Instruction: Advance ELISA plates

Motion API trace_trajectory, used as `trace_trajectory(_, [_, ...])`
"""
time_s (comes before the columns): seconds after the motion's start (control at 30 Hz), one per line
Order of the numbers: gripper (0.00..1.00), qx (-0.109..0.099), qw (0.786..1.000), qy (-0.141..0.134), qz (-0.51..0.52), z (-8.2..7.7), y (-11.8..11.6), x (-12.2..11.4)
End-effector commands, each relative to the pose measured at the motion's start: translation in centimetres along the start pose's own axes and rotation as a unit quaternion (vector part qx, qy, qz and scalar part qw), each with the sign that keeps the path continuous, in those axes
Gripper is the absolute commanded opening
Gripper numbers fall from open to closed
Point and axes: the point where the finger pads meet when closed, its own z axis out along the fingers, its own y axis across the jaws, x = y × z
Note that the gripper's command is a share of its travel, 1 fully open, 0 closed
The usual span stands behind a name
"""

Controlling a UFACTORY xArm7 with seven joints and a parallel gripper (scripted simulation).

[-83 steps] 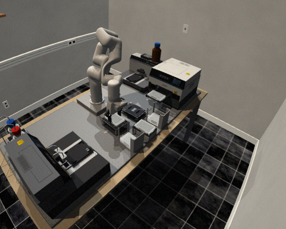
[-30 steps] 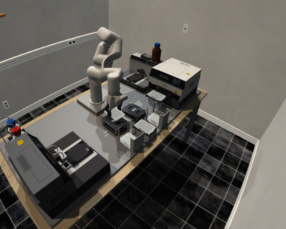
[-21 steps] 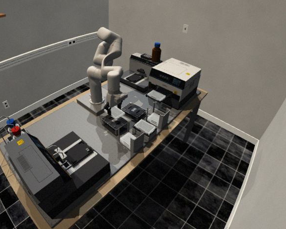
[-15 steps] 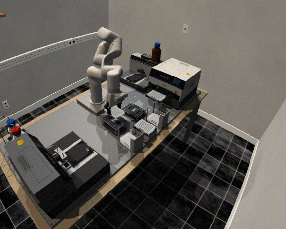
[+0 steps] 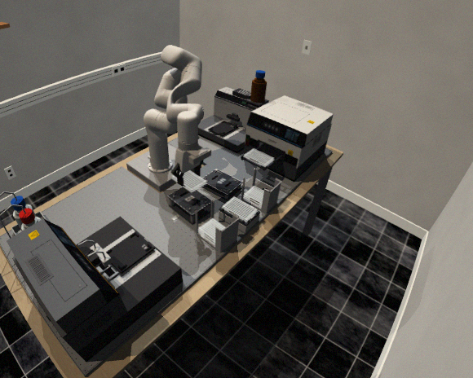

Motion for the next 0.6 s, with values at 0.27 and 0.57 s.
trace_trajectory(0.27, [0.00, -0.001, 1.000, 0.002, 0.000, -1.7, 0.0, 0.1])
trace_trajectory(0.57, [0.00, -0.001, 1.000, 0.002, 0.000, -2.7, 0.0, 0.1])
